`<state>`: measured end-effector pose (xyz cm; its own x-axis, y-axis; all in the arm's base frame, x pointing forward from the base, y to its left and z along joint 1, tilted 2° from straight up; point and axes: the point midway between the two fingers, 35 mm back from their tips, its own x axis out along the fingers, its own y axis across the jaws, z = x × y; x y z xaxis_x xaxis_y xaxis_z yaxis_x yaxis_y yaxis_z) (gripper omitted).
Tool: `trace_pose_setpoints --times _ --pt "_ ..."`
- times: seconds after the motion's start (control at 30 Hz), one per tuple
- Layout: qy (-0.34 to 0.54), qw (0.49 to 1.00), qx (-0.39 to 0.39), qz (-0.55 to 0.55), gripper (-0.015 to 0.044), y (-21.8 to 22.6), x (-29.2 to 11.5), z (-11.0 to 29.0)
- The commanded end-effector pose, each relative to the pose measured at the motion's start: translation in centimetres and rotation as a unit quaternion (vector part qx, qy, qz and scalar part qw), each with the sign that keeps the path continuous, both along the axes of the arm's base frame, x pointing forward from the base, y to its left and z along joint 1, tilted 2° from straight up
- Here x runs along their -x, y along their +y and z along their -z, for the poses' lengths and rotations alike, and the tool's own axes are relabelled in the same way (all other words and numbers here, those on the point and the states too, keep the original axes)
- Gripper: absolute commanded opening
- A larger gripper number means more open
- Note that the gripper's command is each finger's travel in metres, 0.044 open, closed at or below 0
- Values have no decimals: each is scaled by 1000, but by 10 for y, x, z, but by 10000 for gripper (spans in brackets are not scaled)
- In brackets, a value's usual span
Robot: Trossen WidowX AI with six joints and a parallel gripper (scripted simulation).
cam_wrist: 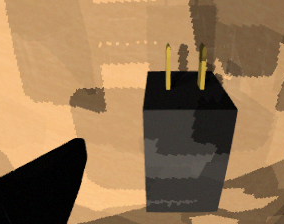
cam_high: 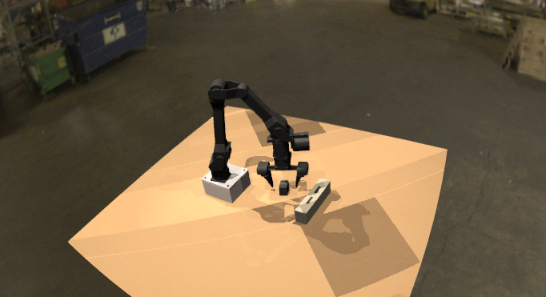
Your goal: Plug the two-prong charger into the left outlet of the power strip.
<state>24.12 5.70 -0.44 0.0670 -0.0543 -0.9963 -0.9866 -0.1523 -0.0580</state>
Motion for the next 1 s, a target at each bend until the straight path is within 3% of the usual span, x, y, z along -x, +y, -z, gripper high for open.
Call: trace_pose_setpoints --times 0.0,0.3,0.67,0.9,0.97 --pt "3 1000 3 3 440 -1 2 7" --pt "3 1000 3 3 440 -1 2 17" --pt "1 1000 0 0 151 0 1 15" --pt "1 1000 0 0 105 0 1 15" --pt "1 1000 1 0 52 0 1 12"
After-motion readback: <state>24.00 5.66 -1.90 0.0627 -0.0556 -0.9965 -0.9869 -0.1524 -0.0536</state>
